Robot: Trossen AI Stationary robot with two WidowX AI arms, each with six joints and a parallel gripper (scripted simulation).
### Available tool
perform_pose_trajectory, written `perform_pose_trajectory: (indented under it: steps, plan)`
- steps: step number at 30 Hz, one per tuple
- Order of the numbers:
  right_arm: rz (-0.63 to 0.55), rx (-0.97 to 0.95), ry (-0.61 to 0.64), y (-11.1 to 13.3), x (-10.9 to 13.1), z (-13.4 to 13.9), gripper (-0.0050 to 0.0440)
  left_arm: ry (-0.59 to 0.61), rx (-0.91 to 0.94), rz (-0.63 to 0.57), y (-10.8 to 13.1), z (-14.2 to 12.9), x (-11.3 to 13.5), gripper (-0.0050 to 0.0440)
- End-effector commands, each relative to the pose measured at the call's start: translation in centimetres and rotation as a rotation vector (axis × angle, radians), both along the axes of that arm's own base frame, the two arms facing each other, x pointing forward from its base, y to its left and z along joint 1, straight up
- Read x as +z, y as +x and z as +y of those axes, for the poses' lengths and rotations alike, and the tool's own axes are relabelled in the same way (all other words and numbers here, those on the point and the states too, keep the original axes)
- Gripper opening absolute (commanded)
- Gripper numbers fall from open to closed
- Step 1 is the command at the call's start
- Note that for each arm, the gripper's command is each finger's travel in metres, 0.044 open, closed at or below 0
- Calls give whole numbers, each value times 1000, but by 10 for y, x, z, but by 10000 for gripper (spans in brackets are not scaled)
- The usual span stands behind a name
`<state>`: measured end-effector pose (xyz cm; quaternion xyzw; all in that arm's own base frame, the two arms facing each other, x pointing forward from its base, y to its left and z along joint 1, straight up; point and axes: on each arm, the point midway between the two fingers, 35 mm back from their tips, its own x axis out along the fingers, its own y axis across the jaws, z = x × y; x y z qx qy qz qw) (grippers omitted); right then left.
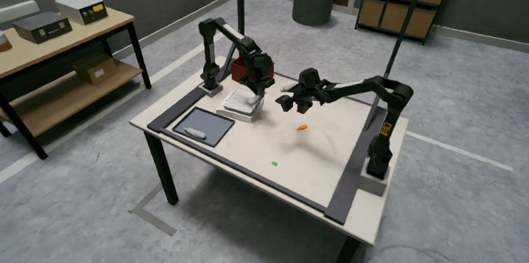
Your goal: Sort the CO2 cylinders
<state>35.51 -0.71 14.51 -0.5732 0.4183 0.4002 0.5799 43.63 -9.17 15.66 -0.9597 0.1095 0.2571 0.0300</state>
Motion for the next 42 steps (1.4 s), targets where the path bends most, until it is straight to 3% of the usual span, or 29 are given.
perform_pose_trajectory:
  steps: [1, 9, 14, 18, 20, 42]
  plan:
    - [-41, -2, -2, 10, 14, -1, -50, -7, -1, -27, 2, -1, 12, 440]
    - [-48, -1, -3, 10, 20, -2, -50, -7, -1, -27, 2, -1, 12, 440]
    - [-51, -99, 34, 10, 20, -1, -50, -7, -1, -27, 2, -1, 12, 440]
    - [-51, -307, 112, 10, 19, -1, -50, -7, -1, -27, 2, -1, 12, 440]
    - [-51, -307, 112, 10, 19, -1, -50, -7, -1, -27, 2, -1, 12, 440]
    - [-53, -1395, 518, 10, 18, -1, -50, -7, -1, -27, 2, -1, 12, 440]
